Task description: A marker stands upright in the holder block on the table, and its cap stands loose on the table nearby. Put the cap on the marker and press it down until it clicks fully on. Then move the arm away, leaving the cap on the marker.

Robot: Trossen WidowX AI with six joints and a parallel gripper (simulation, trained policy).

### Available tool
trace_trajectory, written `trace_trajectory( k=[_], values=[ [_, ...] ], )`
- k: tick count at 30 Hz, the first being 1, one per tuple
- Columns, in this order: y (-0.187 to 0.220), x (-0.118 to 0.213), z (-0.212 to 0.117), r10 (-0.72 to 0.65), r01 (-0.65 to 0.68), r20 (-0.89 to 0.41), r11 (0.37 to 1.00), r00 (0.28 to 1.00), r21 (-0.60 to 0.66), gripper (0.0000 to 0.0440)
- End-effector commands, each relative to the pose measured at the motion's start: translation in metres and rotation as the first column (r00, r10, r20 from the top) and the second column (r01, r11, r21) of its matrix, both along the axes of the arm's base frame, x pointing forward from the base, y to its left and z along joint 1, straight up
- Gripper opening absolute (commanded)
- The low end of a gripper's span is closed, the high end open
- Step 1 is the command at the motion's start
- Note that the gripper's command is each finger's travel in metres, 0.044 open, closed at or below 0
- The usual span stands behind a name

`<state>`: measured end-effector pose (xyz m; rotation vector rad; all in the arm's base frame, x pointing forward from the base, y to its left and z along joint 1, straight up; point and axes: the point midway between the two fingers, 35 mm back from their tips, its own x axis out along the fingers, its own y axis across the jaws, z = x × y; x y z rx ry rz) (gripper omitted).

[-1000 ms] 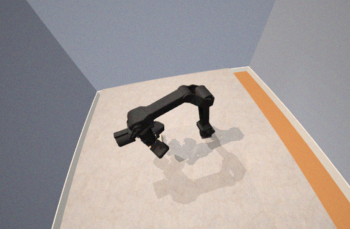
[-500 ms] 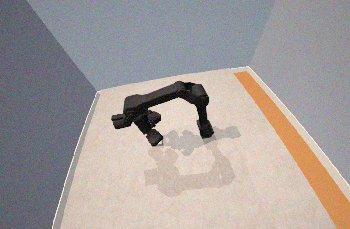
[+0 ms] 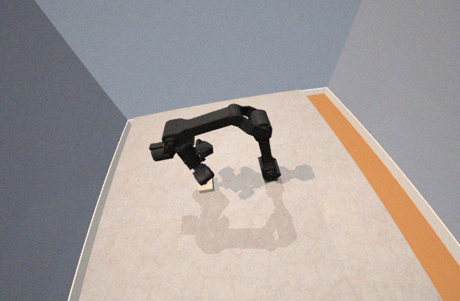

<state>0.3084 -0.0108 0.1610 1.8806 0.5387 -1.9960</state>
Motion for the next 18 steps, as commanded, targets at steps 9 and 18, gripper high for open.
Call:
trace_trajectory(
  k=[9,18],
  values=[
    [0.002,-0.002,-0.022,-0.001,0.001,-0.041,1.000,0.999,0.011,0.0000],
    [0.002,-0.003,-0.046,0.025,-0.023,-0.066,0.999,0.998,0.027,0.0000]
  ],
)
